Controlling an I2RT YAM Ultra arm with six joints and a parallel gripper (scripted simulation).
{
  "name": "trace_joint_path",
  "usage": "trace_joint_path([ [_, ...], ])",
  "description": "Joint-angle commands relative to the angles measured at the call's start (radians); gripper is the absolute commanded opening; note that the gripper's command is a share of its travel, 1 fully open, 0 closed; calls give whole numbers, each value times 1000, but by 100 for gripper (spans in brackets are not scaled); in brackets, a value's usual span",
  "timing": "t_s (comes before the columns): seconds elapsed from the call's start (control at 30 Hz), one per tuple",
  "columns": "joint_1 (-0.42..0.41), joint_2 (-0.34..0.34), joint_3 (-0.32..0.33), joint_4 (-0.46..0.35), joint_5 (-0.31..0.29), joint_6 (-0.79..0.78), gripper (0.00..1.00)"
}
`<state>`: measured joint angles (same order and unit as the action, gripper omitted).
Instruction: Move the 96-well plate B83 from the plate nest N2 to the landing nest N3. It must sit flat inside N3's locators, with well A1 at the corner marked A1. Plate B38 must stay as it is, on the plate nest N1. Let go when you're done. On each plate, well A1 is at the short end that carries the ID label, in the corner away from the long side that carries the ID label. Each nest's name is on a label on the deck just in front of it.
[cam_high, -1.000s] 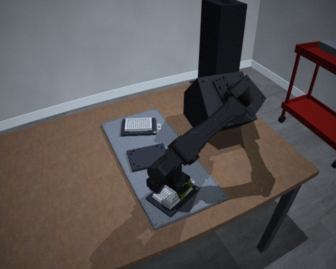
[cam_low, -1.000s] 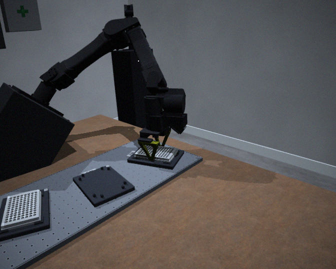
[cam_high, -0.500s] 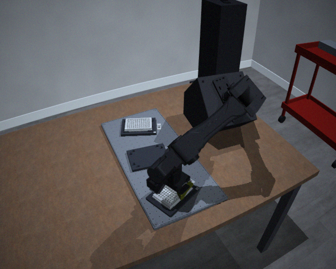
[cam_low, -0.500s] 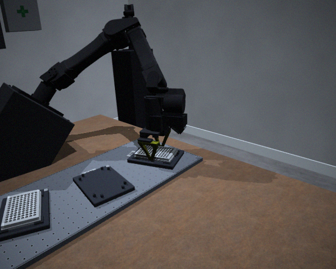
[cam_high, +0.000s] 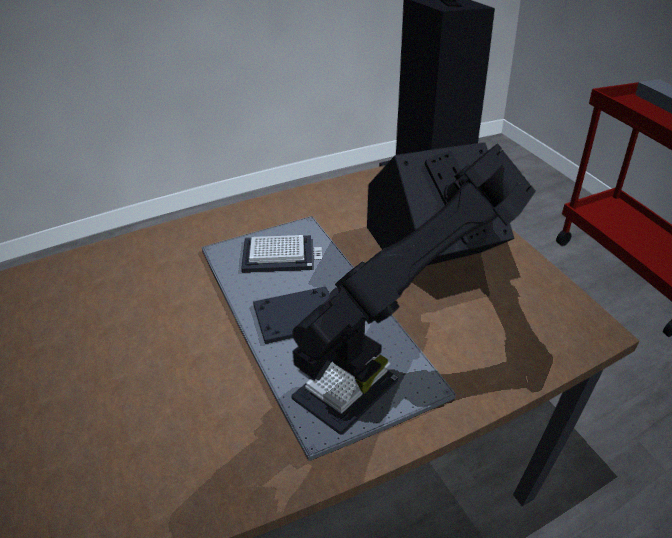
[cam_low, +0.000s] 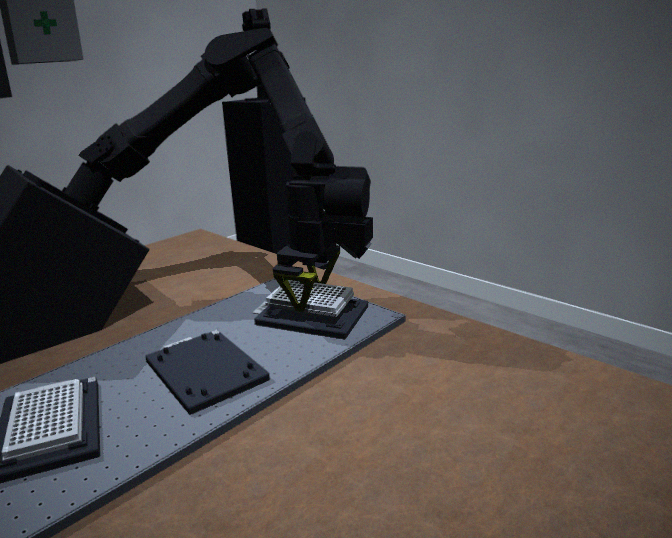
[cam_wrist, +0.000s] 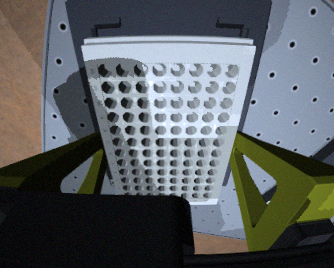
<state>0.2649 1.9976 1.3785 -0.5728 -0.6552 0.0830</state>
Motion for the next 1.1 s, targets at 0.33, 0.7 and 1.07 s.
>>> trace_joint_path([
  [0.33,-44,-48,24,-79,-11,-40,0],
  [0.7,-69,-71,39,-135,-20,-70,0],
  [1.07,-99,-96,63,-207,-30,-107,0],
])
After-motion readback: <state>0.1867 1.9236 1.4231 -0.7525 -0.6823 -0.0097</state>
